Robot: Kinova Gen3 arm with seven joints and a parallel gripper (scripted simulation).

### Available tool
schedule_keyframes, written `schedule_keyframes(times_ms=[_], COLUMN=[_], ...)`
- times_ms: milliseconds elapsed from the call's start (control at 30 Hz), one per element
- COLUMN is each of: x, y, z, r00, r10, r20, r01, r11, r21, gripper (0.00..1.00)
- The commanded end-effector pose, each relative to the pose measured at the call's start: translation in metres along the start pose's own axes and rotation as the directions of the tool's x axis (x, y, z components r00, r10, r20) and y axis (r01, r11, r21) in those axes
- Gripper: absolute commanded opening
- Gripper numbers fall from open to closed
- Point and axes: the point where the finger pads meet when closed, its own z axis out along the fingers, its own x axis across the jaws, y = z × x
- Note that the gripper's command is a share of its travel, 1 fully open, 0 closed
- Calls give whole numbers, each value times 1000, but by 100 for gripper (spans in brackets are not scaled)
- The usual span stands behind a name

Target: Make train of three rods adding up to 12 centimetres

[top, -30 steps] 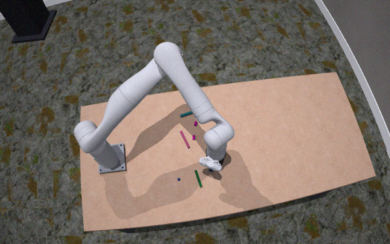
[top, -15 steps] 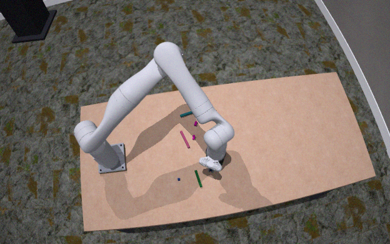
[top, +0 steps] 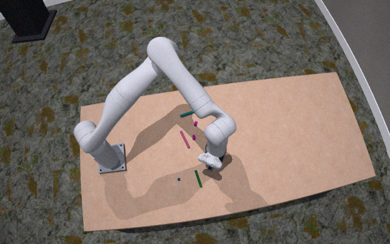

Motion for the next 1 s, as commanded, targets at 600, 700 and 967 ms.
schedule_keyframes(times_ms=[600,700,967], x=[-3,0,80], y=[8,7,-2], z=[-47,-47,-47], r00=[1000,1000,960], r10=[-9,5,279], r20=[16,16,13], r01=[10,-4,-279], r11=[1000,1000,960], r21=[-19,-19,-19], gripper=[24,24,24])
